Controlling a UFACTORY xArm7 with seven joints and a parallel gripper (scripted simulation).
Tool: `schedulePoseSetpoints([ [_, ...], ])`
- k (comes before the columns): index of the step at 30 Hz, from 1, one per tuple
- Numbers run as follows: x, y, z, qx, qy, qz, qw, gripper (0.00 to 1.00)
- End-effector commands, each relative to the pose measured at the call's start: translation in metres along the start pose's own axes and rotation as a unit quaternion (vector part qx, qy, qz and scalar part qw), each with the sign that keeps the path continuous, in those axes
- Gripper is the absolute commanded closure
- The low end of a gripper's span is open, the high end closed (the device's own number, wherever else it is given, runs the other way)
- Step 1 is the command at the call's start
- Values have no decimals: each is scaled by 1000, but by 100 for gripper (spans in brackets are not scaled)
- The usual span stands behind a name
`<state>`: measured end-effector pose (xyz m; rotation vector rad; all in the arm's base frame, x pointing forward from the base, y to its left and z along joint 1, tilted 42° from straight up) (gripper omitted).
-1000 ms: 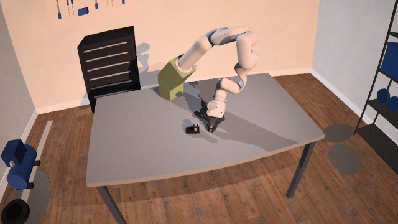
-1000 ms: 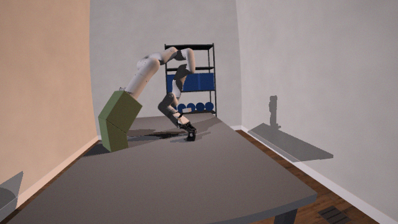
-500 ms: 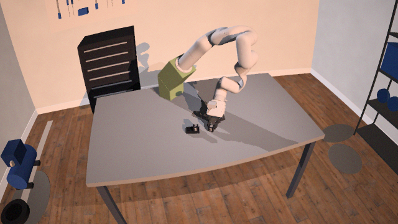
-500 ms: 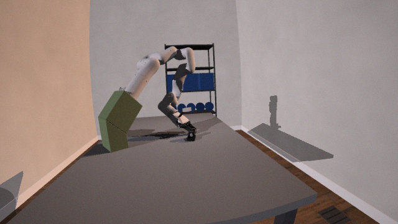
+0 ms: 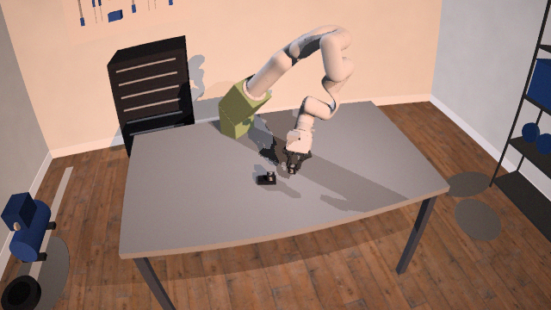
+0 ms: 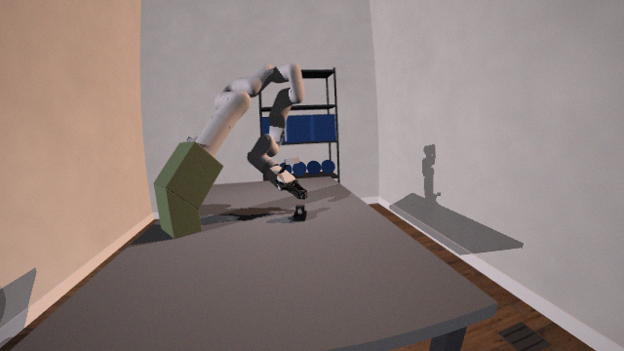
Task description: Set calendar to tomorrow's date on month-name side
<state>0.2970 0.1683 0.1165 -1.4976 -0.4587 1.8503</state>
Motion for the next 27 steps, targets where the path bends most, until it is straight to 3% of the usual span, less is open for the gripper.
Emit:
schedulePoseSetpoints([
  [1,-13,-1,9,0,0,0,1000,71],
  [18,-18,-1,12,0,-2,0,1000,71],
  [27,-33,-4,8,3,-83,-5,997,71],
])
Point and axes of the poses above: the point where the finger pads meet when closed, its own z axis back along the fingers, its own y axis across the jaws, x = y × z, the point moved 10 cm from there along z, back along the fingers, and after that the axes turned 1 degree about -z, right-handed, at the moved point
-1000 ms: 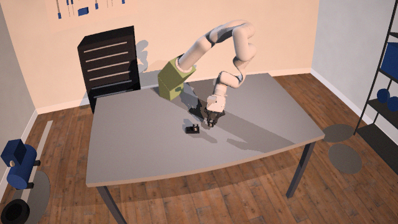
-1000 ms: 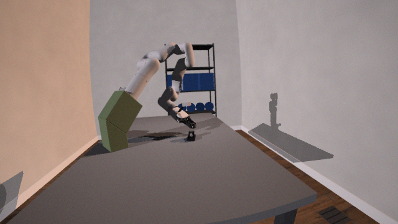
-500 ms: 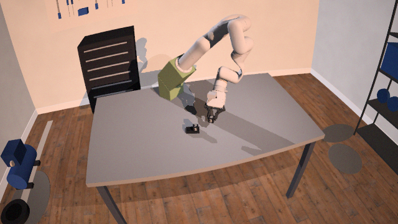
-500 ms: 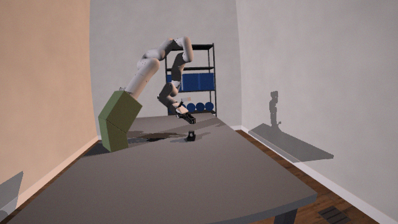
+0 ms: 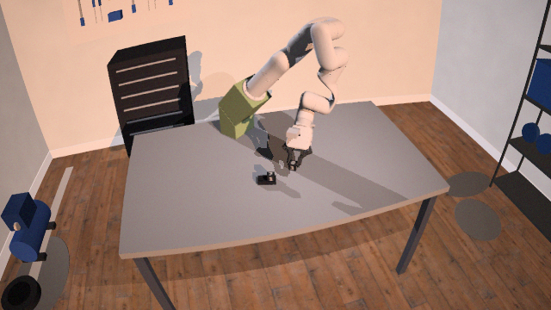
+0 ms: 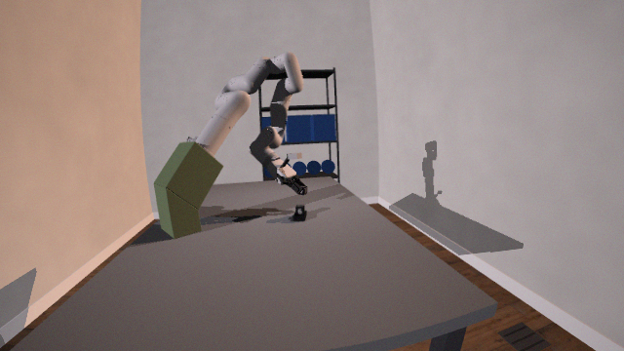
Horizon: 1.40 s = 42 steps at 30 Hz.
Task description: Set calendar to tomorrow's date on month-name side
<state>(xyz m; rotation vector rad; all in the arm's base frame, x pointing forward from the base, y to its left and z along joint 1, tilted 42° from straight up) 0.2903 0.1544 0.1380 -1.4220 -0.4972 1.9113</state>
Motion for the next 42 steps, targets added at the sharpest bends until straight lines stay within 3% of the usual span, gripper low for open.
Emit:
schedulePoseSetpoints([
  [1,-9,-1,-2,1,-43,-2,999,71],
  [6,-21,1,0,1,-89,3,996,71],
  [12,-25,1,0,0,-95,2,995,71],
  [16,-28,-3,-3,-4,-130,-3,992,71],
  [18,-28,-3,-3,-4,-130,-3,992,71],
  [26,-49,0,-8,2,-215,2,977,71],
  [36,-54,0,-9,3,-222,2,975,71],
  [42,-55,-2,-9,-5,-245,-3,970,71],
])
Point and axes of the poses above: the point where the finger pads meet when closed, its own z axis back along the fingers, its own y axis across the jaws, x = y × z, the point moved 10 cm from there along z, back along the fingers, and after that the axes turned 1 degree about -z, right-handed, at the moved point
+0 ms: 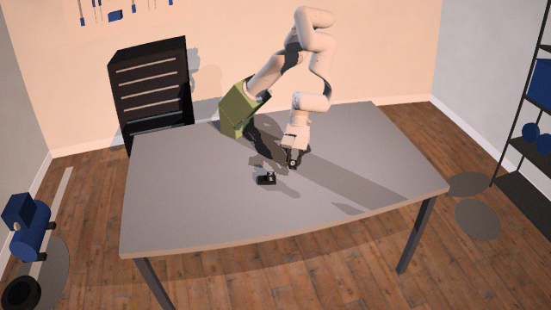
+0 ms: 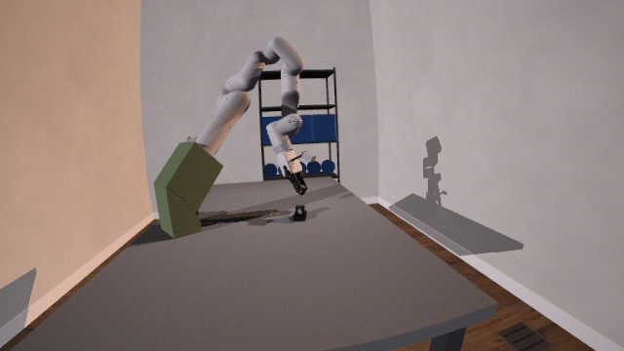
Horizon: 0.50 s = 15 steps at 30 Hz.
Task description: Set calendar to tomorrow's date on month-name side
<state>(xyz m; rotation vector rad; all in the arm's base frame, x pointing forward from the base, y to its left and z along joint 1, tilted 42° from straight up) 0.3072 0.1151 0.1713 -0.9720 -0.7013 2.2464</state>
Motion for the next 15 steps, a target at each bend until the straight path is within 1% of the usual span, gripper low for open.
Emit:
schedulePoseSetpoints([
  [1,-2,-2,0,-10,-23,-3,1000,71],
  [8,-9,-2,0,-15,-76,-5,997,71],
  [10,-9,-2,0,-15,-76,-5,997,71],
  [15,-18,-1,-2,-7,-105,-3,994,71],
])
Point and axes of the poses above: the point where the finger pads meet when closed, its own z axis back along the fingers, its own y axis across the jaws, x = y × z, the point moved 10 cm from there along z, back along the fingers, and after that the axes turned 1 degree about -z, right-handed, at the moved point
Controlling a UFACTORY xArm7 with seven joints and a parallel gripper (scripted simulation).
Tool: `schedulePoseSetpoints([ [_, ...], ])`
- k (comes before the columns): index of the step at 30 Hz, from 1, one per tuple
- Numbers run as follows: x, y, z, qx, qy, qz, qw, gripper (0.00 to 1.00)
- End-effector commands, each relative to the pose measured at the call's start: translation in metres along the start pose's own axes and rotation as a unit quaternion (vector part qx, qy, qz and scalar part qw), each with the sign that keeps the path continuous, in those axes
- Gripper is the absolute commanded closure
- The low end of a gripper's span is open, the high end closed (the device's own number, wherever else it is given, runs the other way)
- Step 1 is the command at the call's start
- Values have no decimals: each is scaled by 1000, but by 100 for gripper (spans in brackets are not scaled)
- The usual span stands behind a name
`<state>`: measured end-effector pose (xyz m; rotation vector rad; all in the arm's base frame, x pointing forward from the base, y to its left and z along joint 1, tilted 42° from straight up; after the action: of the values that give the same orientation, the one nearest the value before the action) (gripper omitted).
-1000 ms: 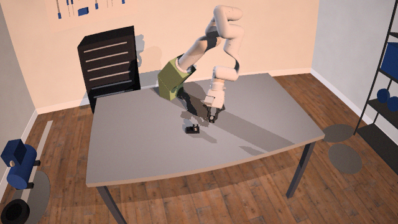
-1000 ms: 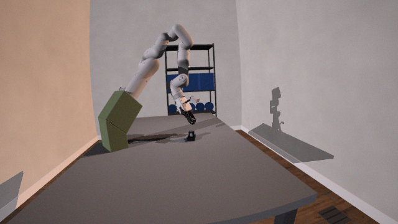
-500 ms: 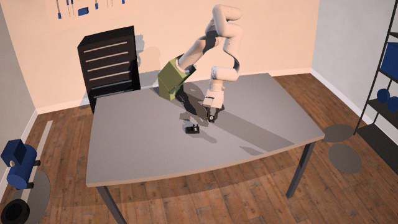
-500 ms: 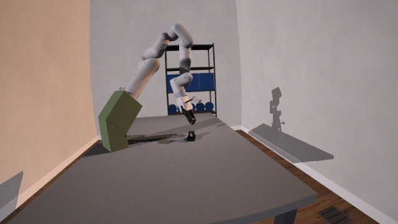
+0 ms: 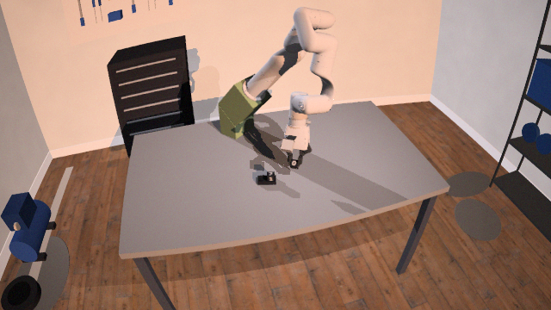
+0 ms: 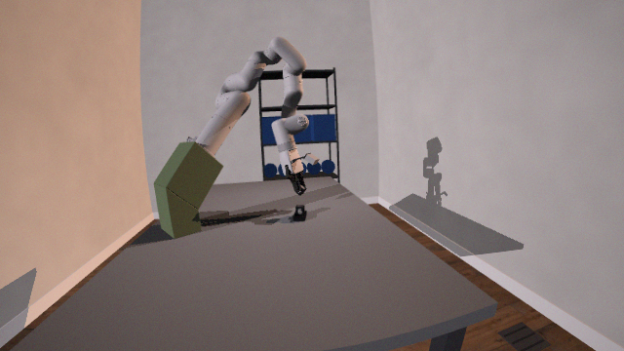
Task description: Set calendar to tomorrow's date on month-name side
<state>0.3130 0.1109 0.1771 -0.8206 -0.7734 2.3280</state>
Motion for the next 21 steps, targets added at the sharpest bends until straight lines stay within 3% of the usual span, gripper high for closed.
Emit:
schedulePoseSetpoints([
  [1,-12,2,0,-1,-38,-1,999,71],
  [21,-26,-2,4,4,-59,3,998,71],
])
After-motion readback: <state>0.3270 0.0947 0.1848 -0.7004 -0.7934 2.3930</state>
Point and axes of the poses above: the point where the finger pads meet when closed, its own z axis back along the fingers, its own y axis across the jaws, x = y × z, the point moved 10 cm from there along z, back along the fingers, and after that the axes turned 1 degree about -z, right-handed, at the moved point
